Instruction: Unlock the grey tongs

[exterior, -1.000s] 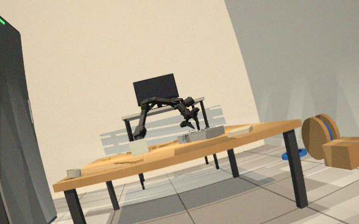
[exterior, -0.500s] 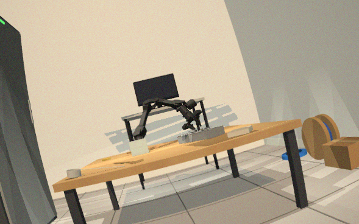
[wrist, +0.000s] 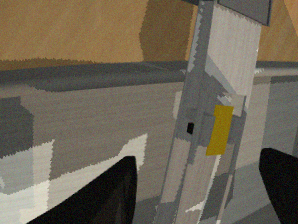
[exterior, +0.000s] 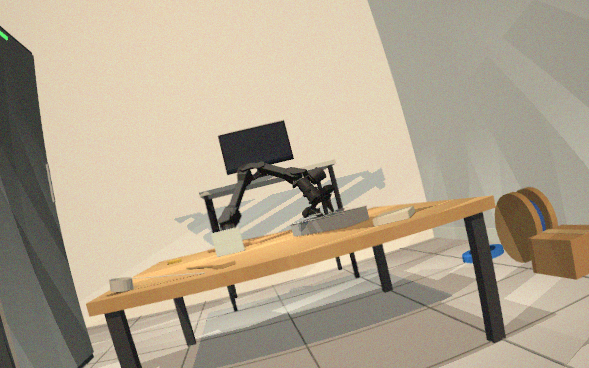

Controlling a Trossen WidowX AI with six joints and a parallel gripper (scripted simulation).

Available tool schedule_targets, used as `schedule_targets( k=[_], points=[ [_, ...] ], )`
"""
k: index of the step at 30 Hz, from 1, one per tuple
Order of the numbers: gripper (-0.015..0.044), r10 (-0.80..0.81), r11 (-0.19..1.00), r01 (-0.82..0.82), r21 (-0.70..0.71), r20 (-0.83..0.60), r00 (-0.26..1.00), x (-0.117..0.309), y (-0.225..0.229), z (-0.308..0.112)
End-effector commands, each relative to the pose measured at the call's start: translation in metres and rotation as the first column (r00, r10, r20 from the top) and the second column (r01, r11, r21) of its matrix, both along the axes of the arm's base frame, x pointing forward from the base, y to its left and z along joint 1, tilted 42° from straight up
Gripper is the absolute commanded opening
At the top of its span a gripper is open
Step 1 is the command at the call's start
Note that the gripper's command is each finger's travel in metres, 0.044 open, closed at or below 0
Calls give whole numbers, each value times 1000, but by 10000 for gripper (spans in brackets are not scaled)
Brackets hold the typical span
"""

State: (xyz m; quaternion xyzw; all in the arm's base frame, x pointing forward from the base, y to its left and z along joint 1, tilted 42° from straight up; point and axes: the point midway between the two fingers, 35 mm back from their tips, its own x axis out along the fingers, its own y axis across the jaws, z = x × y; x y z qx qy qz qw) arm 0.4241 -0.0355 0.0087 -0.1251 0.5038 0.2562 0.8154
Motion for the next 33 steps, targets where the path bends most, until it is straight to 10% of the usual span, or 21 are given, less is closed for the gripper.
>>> schedule_targets(
  k=[1,12,16,33],
  points=[
    [260,-4,1000,4,-2,-6,1000,0,2,-7],
    [260,-4,1000,4,-2,-5,1000,5,7,-21],
    [155,1,1000,-1,1,-1,1000,5,6,-17],
    [22,1,1000,-1,1,-1,1000,5,6,-17]
  ],
)
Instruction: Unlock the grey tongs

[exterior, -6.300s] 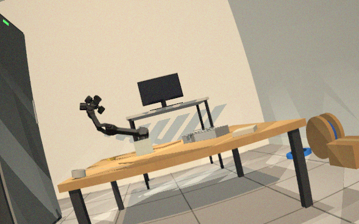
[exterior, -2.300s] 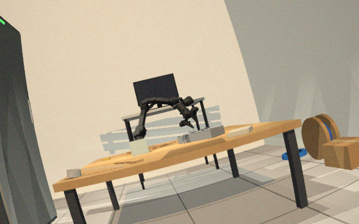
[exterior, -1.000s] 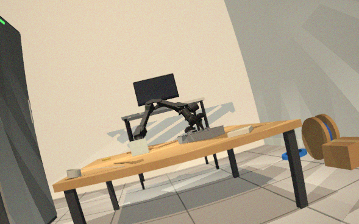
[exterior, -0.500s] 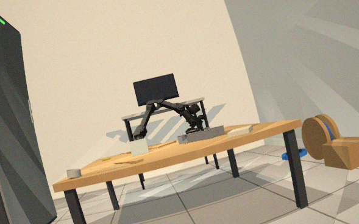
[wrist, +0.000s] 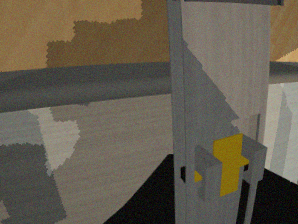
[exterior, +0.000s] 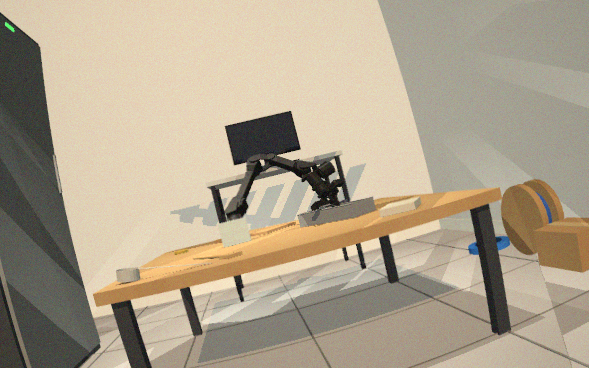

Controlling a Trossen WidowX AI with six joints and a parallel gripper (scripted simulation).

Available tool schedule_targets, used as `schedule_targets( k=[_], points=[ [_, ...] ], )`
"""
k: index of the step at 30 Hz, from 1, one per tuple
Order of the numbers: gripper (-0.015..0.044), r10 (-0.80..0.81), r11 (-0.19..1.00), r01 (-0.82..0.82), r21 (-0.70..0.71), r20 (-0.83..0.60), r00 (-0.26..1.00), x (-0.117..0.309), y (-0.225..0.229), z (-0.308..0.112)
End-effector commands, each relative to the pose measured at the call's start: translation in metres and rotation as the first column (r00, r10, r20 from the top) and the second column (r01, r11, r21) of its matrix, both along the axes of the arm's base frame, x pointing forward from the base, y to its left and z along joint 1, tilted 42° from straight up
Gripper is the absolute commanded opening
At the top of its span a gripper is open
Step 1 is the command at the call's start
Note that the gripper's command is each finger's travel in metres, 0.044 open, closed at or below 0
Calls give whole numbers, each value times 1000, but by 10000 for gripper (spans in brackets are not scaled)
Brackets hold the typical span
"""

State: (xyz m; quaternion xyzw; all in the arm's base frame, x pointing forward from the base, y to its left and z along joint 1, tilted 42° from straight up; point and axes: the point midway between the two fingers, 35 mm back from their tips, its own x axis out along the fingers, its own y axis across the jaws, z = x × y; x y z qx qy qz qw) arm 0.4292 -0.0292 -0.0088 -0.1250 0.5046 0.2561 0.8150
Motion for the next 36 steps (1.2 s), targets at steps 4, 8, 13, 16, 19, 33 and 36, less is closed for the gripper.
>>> schedule_targets(
  k=[4,8,13,16,19,33,36],
  points=[
    [-83,1,1000,-1,1,1,1000,0,0,0],
    [-150,-1,1000,1,-2,-1,1000,1,-18,19],
    [-150,-4,1000,4,-5,-4,1000,-3,-52,57],
    [-150,-4,1000,4,-5,-4,1000,-3,-52,57],
    [-150,-4,1000,4,-5,-4,1000,-3,-52,57],
    [-150,12,998,-7,65,-75,997,-2,-53,54],
    [-150,19,995,-9,94,-102,995,-2,-53,52]
  ],
)
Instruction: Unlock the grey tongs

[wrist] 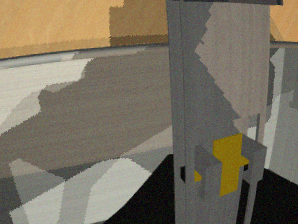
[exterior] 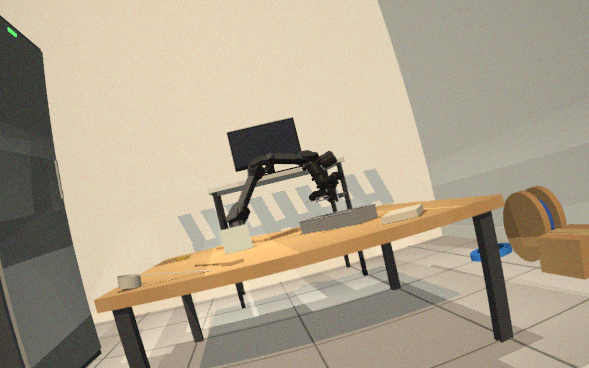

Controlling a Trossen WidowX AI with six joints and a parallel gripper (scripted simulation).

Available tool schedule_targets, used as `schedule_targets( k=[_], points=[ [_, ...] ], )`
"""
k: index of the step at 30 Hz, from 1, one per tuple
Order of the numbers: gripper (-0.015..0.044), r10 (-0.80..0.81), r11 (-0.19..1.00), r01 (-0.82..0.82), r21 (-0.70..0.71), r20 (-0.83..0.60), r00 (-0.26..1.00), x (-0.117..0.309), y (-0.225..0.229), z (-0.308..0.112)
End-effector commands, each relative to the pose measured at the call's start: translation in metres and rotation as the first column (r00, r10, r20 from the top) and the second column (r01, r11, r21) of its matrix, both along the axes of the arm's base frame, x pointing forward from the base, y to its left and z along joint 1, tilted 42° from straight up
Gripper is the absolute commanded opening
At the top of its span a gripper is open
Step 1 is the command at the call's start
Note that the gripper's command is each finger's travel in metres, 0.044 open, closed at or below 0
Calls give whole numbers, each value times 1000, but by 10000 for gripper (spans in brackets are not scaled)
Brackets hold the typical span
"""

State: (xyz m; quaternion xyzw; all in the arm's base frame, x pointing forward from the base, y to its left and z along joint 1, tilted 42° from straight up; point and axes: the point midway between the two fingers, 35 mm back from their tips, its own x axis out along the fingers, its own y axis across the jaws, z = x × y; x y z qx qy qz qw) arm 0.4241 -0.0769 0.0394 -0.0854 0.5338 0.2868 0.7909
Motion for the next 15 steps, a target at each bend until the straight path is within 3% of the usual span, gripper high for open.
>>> schedule_targets(
  k=[1,15],
  points=[
    [-150,-1,1000,1,29,-13,1000,3,-5,4],
    [-150,17,985,7,172,-136,991,3,-6,1]
  ],
)
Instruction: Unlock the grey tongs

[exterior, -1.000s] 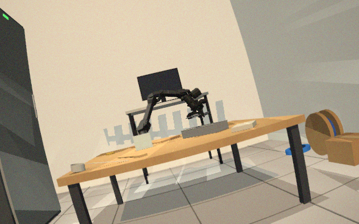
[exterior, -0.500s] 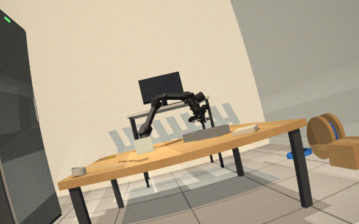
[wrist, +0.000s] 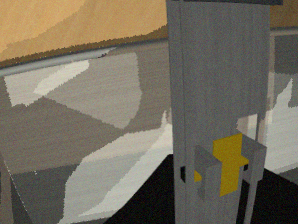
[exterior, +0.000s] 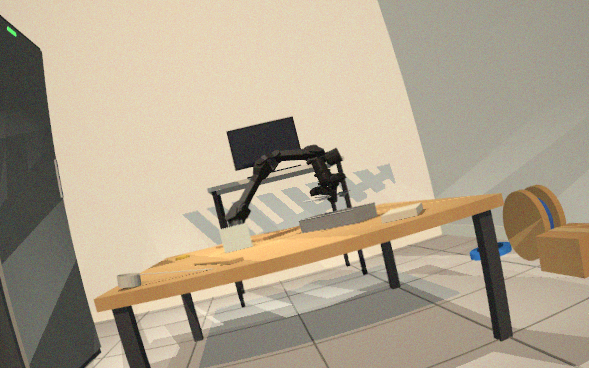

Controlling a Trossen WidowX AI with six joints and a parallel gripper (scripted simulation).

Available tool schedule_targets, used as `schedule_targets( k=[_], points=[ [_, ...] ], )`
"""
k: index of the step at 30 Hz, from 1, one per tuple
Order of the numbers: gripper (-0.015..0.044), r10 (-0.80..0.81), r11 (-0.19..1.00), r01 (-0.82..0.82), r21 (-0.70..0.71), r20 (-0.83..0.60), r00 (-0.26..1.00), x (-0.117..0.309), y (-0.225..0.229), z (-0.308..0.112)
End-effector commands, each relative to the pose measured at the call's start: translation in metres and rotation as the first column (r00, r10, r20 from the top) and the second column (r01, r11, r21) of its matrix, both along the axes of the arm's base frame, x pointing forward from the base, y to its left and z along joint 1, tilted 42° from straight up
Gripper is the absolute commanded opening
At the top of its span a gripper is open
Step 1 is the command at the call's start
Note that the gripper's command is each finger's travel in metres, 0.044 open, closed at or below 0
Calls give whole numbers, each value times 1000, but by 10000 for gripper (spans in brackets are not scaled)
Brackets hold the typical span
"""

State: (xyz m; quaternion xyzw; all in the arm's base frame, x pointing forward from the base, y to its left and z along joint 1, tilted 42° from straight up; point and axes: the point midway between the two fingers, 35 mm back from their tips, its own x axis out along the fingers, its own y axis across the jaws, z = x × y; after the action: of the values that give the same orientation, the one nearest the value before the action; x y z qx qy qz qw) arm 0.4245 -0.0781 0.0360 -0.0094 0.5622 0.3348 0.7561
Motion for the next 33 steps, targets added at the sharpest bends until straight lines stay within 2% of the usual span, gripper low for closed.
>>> schedule_targets(
  k=[1,18,26,33],
  points=[
    [-150,-6,999,6,34,-12,1000,2,-5,4],
    [-150,-10,978,40,207,-146,989,0,-6,5],
    [-150,-4,978,38,207,-162,987,-2,-2,2],
    [-150,45,980,-24,199,-106,993,-3,18,34]
  ],
)
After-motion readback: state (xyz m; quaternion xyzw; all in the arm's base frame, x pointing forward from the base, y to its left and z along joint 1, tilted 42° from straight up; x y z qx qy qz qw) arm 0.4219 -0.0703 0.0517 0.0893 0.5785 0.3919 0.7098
